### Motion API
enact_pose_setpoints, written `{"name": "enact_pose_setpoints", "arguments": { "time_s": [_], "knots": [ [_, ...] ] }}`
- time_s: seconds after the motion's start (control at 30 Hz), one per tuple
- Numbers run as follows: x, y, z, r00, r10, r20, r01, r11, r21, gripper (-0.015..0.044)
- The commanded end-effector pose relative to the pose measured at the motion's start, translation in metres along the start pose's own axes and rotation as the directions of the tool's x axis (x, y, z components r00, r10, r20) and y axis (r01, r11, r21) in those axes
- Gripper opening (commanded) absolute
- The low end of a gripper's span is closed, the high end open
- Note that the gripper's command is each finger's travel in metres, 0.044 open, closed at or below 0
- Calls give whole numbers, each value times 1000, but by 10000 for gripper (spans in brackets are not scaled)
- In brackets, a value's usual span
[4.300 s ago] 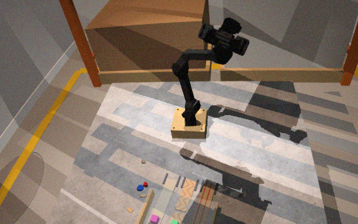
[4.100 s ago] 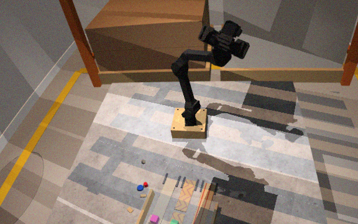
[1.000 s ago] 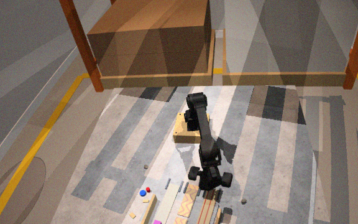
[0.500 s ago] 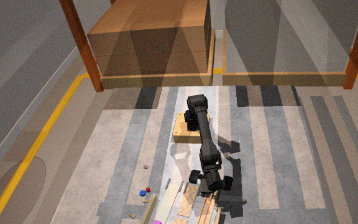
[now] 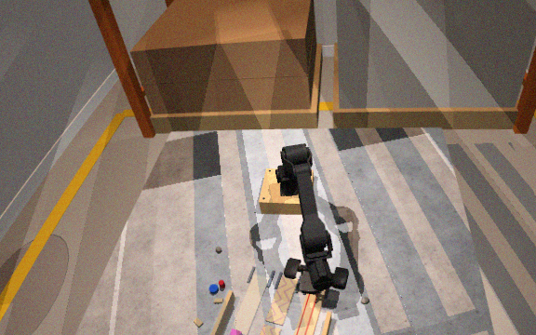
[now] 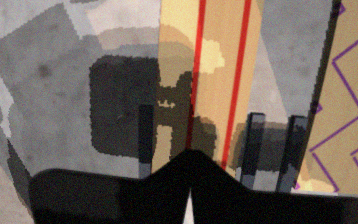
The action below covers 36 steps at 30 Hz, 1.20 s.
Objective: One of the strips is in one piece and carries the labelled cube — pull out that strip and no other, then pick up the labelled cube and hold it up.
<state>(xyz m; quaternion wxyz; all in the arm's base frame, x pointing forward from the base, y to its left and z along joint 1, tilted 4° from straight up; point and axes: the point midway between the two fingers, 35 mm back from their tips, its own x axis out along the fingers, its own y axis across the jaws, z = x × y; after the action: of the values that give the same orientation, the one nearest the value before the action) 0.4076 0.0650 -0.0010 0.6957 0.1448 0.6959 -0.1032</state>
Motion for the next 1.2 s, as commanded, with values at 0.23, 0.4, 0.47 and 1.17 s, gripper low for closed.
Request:
{"name": "enact_pose_setpoints", "arguments": {
  "time_s": [0.23,0.4,0.47,1.17],
  "knots": [
    [20,-2,-3,1000,-8,-7,8,1000,4,0],
    [20,-2,-3,1000,-8,-7,8,1000,4,0],
    [20,-2,-3,1000,-8,-7,8,1000,4,0],
    [21,-3,-3,1000,-8,-7,8,1000,4,0]
  ]
}}
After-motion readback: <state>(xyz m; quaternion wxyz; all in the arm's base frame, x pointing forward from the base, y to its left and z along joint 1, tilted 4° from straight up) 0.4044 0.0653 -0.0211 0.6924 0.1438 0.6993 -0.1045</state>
